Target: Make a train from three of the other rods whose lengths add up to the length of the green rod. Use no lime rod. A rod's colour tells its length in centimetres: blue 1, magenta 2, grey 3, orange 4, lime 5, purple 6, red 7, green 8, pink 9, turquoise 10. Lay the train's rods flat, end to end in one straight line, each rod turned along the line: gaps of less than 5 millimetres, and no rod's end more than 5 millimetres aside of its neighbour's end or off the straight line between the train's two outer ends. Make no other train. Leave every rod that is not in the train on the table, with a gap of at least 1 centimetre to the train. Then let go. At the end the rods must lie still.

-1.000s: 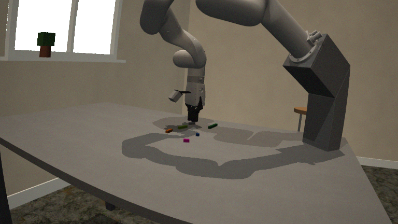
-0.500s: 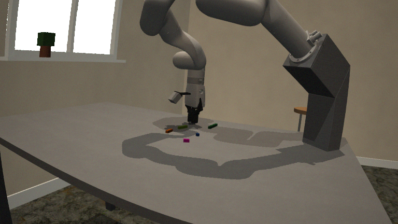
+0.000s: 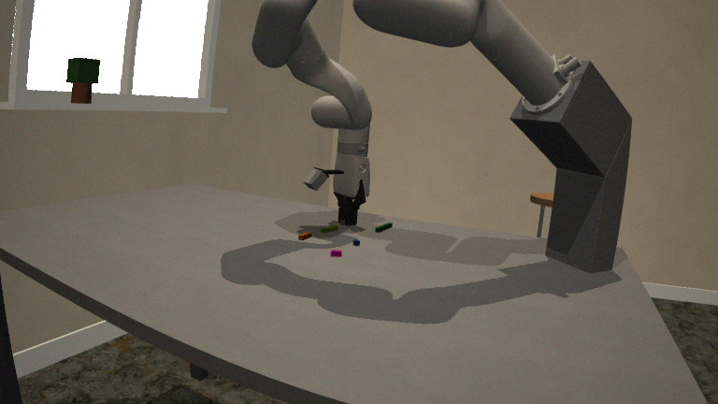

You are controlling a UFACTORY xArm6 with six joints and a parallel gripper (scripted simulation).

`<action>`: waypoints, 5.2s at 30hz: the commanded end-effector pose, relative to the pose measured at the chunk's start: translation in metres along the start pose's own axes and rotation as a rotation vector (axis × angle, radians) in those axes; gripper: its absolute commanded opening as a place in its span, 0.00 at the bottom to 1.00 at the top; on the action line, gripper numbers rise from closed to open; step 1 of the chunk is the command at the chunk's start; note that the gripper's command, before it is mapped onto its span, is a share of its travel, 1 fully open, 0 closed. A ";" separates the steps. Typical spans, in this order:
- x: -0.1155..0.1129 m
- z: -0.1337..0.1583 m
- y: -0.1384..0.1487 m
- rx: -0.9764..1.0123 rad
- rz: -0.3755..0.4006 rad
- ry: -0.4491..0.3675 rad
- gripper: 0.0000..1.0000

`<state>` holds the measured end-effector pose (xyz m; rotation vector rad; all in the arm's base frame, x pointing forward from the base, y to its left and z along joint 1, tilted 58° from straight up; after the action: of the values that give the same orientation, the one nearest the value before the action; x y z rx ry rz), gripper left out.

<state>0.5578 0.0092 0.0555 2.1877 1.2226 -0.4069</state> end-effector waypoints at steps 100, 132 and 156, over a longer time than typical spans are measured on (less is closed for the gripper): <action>-0.100 0.000 0.001 0.000 0.002 -0.001 0.04; -0.095 -0.069 -0.056 -0.751 0.005 -0.001 0.04; -0.101 -0.114 -0.124 -1.468 0.001 -0.002 0.04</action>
<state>0.4094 0.0557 0.1518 1.0070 1.0167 0.3645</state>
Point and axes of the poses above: the point where the finger pads meet when closed, its own x axis out along the fingers, its own y axis across the jaws, z = x × y, the point moved 6 cm from there along -x, back along the fingers, and after that the axes turned 10 degrees about -x, right-handed, at the moved point
